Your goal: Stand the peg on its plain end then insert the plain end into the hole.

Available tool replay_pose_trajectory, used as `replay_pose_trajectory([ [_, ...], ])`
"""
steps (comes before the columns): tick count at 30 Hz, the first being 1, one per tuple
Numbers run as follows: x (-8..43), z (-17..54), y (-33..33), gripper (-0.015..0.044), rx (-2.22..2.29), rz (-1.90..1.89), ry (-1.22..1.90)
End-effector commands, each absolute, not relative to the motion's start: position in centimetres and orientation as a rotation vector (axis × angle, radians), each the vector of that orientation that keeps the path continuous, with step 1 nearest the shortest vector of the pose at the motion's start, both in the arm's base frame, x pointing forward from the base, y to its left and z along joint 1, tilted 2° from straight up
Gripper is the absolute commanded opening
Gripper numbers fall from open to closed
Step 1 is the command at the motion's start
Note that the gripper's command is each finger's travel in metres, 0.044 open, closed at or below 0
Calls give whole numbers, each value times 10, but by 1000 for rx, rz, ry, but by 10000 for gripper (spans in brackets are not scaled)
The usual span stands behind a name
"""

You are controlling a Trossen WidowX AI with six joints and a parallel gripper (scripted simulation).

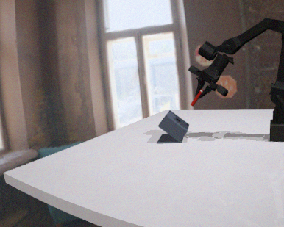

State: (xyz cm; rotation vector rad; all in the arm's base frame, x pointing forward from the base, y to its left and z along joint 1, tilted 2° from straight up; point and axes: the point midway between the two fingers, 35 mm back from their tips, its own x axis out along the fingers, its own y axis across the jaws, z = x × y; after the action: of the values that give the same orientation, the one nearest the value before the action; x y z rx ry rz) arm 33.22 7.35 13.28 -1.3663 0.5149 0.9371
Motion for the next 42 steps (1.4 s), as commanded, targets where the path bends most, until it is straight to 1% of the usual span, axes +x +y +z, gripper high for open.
replay_pose_trajectory([
  [1,335,128,77,0,-1372,947,506],
  [42,364,95,102,0,-1395,956,452],
])
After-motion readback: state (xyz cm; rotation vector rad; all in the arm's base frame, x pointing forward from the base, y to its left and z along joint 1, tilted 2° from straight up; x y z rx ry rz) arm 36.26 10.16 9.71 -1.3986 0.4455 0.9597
